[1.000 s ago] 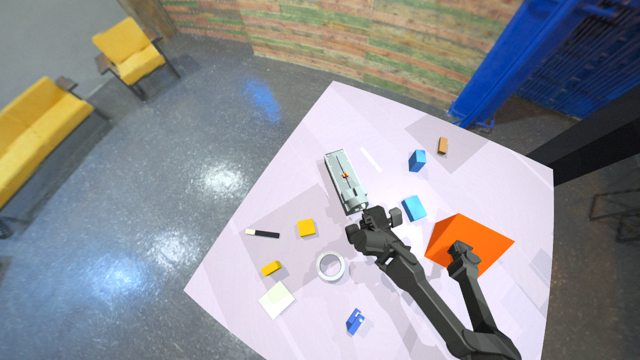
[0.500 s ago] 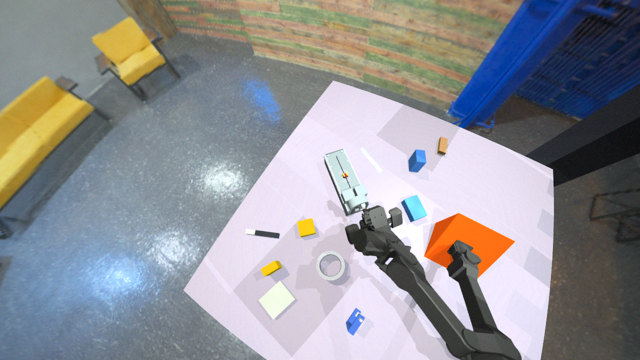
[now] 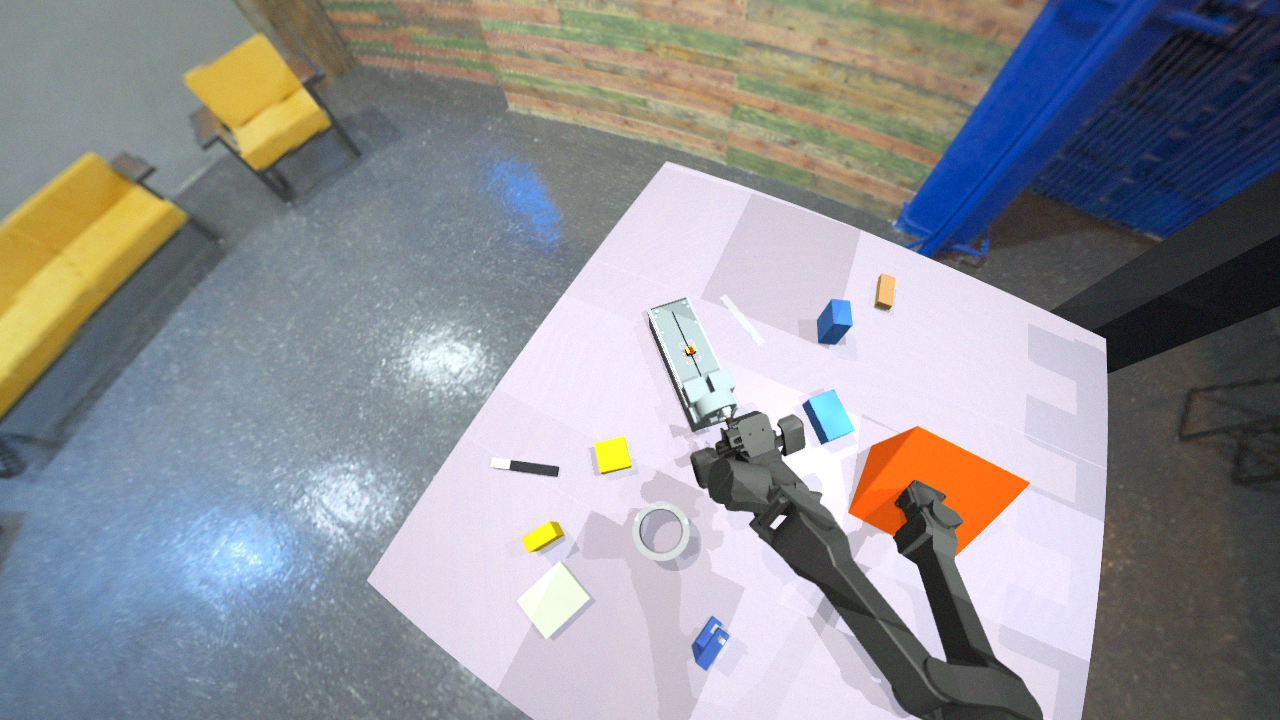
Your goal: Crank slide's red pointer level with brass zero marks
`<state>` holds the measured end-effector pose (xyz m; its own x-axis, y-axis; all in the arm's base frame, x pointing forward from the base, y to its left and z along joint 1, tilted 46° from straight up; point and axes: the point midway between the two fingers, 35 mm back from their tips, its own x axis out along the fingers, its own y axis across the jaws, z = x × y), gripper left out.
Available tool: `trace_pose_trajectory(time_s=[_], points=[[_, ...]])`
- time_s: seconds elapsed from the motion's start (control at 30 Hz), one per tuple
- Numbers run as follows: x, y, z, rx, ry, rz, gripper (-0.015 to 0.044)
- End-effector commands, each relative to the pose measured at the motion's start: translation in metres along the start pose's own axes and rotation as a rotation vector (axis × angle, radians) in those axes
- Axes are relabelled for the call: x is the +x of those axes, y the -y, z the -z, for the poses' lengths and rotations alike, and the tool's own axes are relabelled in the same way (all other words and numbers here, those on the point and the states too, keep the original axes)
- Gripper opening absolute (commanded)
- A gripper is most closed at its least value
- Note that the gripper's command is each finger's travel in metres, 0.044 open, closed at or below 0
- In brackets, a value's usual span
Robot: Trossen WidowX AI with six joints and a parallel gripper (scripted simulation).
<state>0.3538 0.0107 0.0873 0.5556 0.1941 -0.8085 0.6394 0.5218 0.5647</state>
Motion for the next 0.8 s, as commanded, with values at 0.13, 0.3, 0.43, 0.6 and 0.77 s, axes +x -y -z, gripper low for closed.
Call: trace_pose_trajectory(time_s=[0.13,0.3,0.43,0.6,0.77], points=[[0.0,0.0,0.0,0.0,0.0,0.001,0.0315],[0.0,0.0,0.0,0.0,0.0,0.001,0.044],[-0.009,0.0,-0.01,-0.001,0.0,0.002,0.044],[-0.029,0.0,-0.03,-0.001,0.001,0.002,0.044],[-0.038,0.0,-0.039,-0.001,0.001,0.004,0.044]])
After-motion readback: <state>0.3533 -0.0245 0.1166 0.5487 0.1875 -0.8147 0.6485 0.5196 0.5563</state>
